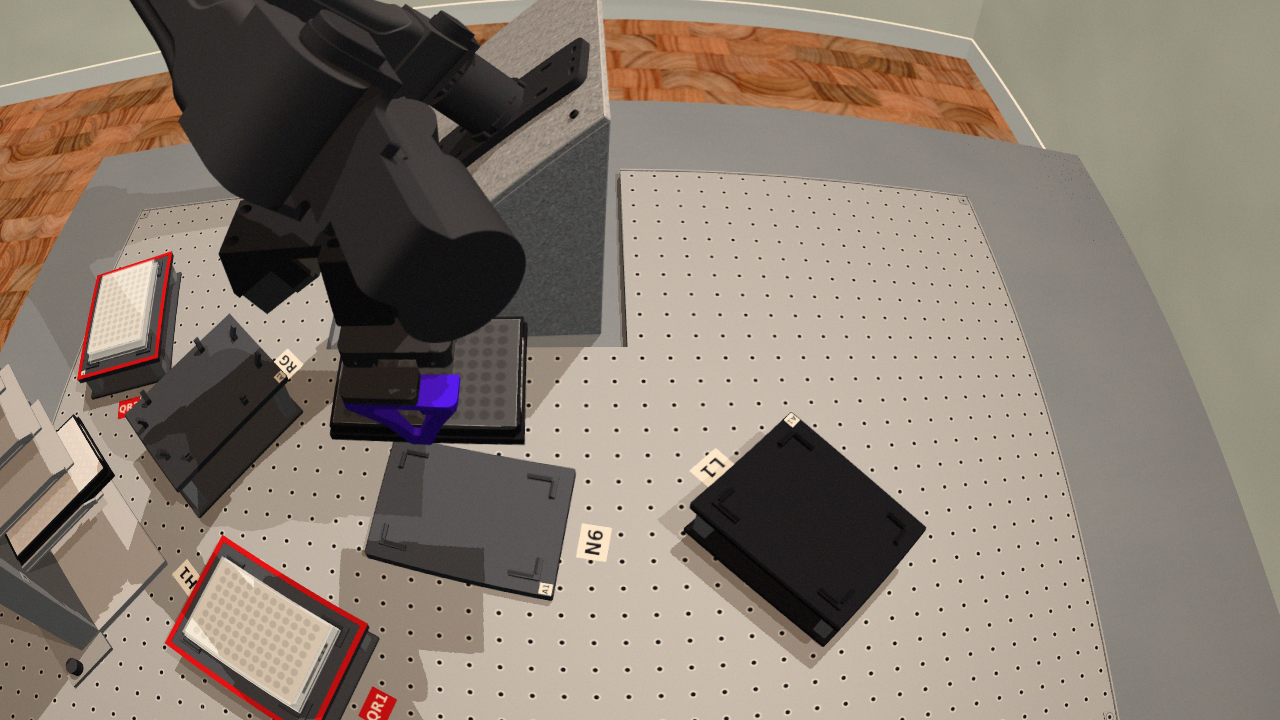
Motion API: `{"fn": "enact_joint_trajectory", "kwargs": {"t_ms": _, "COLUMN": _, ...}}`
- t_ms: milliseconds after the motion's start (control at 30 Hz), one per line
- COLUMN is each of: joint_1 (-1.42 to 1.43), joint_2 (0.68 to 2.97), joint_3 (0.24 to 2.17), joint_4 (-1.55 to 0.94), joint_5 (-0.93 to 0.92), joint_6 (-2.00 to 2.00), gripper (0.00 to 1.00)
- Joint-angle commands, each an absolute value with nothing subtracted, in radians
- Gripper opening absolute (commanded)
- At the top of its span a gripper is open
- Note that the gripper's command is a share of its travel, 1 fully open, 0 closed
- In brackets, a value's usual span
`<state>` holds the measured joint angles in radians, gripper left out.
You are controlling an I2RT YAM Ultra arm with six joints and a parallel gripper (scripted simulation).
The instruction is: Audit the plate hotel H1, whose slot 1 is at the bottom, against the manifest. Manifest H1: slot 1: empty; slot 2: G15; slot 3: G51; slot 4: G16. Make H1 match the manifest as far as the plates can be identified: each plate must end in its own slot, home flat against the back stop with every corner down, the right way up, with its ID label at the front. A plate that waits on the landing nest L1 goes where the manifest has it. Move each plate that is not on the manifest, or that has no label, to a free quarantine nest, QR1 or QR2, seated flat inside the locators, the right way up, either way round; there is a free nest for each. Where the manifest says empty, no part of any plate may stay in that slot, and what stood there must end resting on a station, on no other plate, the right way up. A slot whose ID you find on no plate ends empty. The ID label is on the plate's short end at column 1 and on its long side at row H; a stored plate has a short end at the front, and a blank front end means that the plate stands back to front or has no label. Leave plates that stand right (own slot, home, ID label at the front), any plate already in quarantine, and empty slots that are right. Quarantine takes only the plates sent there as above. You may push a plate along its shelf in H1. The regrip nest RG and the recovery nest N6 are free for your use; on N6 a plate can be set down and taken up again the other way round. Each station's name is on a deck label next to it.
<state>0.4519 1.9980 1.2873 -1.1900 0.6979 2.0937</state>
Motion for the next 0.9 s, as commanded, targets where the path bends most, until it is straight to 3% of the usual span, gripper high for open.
{"fn": "enact_joint_trajectory", "kwargs": {"t_ms": 0, "joint_1": 0.46, "joint_2": 1.993, "joint_3": 1.292, "joint_4": -1.194, "joint_5": 0.698, "joint_6": 2.094, "gripper": 0.86}}
{"fn": "enact_joint_trajectory", "kwargs": {"t_ms": 100, "joint_1": 0.46, "joint_2": 1.993, "joint_3": 1.292, "joint_4": -1.194, "joint_5": 0.698, "joint_6": 2.094, "gripper": 0.86}}
{"fn": "enact_joint_trajectory", "kwargs": {"t_ms": 133, "joint_1": 0.509, "joint_2": 1.974, "joint_3": 1.423, "joint_4": -1.381, "joint_5": 0.681, "joint_6": 2.094, "gripper": 0.86}}
{"fn": "enact_joint_trajectory", "kwargs": {"t_ms": 867, "joint_1": 0.378, "joint_2": 1.836, "joint_3": 1.43, "joint_4": -1.424, "joint_5": 0.723, "joint_6": 1.788, "gripper": 0.86}}
